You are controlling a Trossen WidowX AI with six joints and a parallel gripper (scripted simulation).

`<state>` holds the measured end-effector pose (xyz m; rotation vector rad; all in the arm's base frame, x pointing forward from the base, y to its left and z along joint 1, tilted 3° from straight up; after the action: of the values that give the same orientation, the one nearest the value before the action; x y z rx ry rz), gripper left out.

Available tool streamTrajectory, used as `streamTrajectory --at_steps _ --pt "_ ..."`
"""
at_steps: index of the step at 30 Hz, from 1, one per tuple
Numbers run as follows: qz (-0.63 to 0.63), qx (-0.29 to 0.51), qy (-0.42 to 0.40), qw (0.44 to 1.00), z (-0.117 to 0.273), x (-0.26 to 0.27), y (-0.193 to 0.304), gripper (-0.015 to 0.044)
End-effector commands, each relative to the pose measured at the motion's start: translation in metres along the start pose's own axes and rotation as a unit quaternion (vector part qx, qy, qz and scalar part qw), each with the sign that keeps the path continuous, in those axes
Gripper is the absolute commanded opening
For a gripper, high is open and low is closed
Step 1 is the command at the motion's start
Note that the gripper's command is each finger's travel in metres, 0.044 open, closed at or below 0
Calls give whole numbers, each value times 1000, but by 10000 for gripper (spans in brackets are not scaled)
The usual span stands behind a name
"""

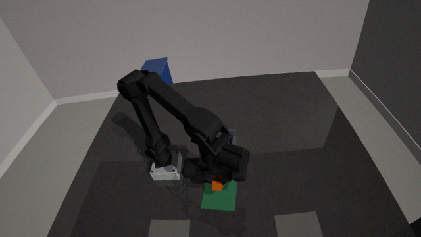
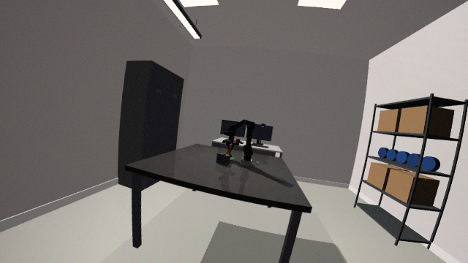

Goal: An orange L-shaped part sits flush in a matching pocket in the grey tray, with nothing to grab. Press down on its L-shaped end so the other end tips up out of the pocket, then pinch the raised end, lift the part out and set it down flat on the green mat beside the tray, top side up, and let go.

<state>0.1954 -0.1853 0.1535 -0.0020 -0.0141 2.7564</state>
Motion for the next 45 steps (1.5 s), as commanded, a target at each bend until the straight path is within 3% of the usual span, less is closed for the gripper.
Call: streamTrajectory --at_steps 1,33,45 --pt "2 -1 -7 1000 -9 2 -1 0" --pt "0 -2 -5 1000 -19 2 -1 0" --pt "1 -2 -5 1000 -7 0 0 315"
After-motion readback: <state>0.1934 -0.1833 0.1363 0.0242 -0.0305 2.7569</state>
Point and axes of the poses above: the point midway between the two fingers, 35 mm back from their tips, its own z axis back along the fingers, its own x axis across the jaws, y = z × x, the point moved 8 cm from there along z, back along the fingers, and after that the axes turned 3 degrees about -z, right-handed, at the moved point
